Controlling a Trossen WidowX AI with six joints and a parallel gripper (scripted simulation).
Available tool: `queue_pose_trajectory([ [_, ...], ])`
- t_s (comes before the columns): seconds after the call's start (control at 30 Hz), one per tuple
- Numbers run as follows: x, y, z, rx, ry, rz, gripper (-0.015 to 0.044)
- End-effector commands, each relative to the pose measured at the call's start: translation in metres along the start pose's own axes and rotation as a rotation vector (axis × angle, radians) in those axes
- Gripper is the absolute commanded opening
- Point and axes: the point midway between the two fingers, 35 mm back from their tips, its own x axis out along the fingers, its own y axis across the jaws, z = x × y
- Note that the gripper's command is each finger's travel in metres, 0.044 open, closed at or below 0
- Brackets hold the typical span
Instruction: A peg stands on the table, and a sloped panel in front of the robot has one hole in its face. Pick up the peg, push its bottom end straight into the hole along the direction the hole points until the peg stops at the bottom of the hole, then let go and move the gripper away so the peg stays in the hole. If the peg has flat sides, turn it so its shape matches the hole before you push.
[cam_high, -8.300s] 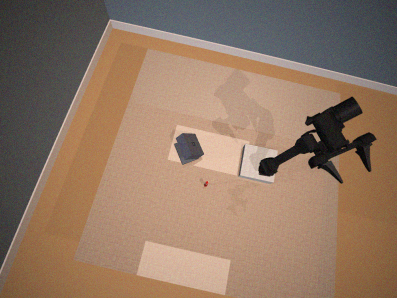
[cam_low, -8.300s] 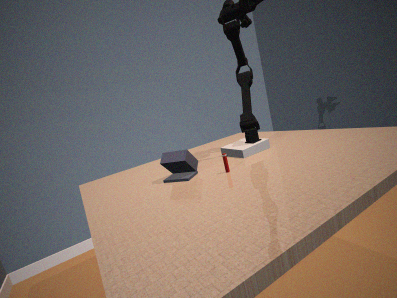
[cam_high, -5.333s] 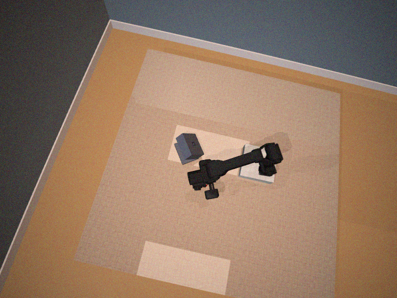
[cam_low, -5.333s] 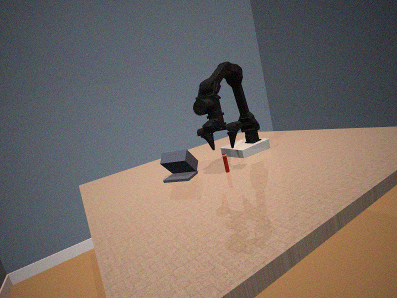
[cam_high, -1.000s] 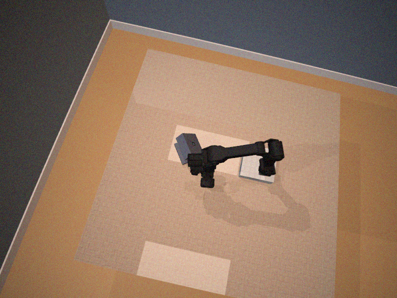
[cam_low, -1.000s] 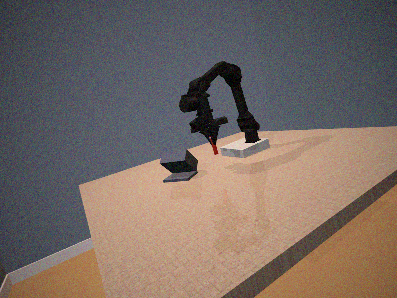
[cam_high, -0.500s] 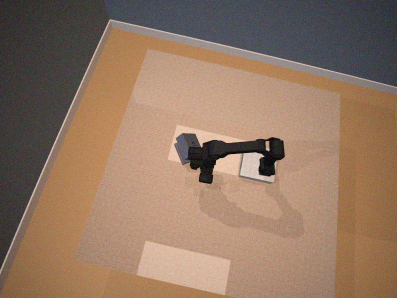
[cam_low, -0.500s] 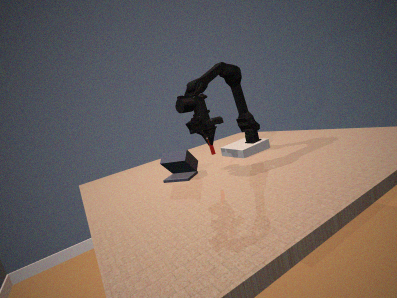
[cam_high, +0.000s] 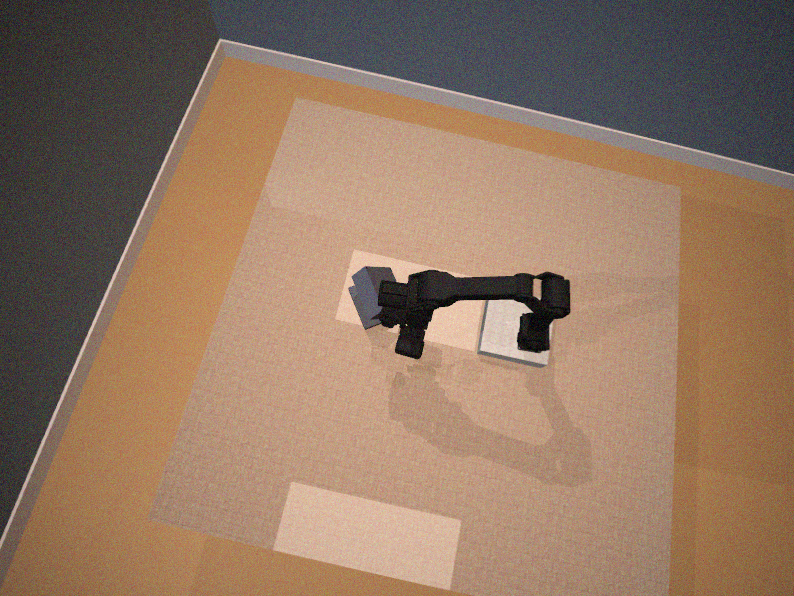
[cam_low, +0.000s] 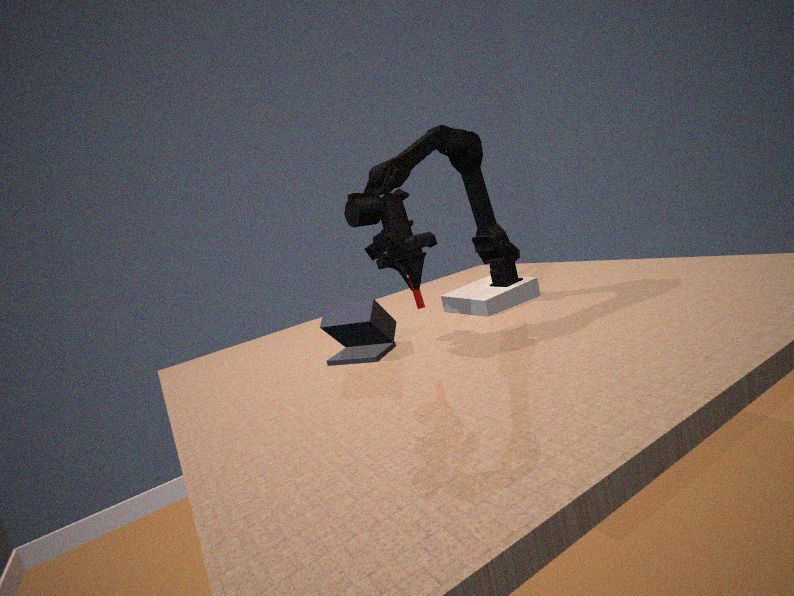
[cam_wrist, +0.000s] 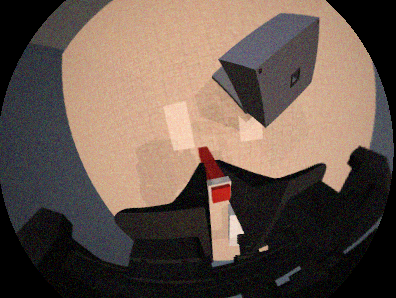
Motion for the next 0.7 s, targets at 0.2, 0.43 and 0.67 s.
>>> queue_pose_trajectory([
  [0.2,-0.004,-0.009,0.003,0.061,-0.020,0.032,0.0000],
  [0.43,-0.007,-0.017,0.005,0.103,-0.033,0.053,0.0000],
  [0.67,-0.010,-0.024,0.007,0.144,-0.047,0.074,0.0000],
])
